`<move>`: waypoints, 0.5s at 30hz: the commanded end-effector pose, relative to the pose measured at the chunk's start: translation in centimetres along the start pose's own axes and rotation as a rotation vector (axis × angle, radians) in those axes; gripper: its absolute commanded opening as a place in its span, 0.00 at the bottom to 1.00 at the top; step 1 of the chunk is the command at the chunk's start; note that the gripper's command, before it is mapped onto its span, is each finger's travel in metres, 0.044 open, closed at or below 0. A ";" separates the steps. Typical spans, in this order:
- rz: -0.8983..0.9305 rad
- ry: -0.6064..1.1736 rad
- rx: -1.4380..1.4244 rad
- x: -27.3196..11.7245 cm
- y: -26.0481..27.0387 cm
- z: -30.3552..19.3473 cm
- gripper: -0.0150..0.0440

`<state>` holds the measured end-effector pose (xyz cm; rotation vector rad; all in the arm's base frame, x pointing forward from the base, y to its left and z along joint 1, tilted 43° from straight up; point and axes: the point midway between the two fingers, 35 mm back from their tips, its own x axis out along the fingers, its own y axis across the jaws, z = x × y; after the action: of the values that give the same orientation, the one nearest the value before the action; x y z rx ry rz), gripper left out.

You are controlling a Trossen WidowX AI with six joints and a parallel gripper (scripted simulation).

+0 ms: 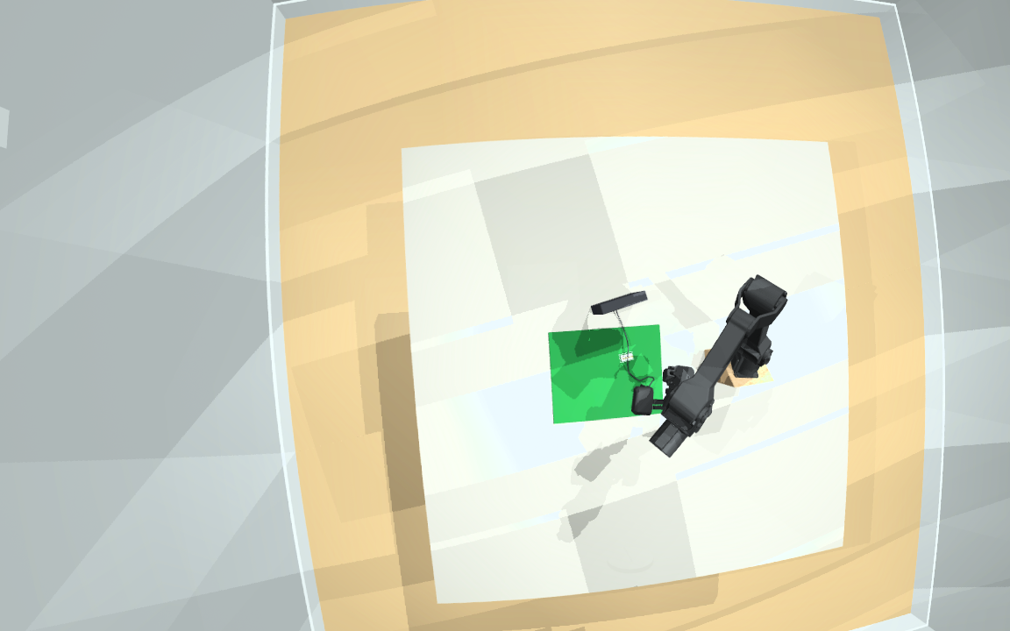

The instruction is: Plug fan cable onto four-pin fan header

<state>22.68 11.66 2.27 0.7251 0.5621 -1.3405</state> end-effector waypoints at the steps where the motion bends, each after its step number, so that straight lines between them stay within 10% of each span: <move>1: -0.006 0.002 0.431 -0.7 0.5 -1.5 1.00; 15: -0.006 0.002 0.431 -0.4 0.6 -1.5 1.00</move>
<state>23.12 13.10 1.84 1.0582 0.2855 -1.4765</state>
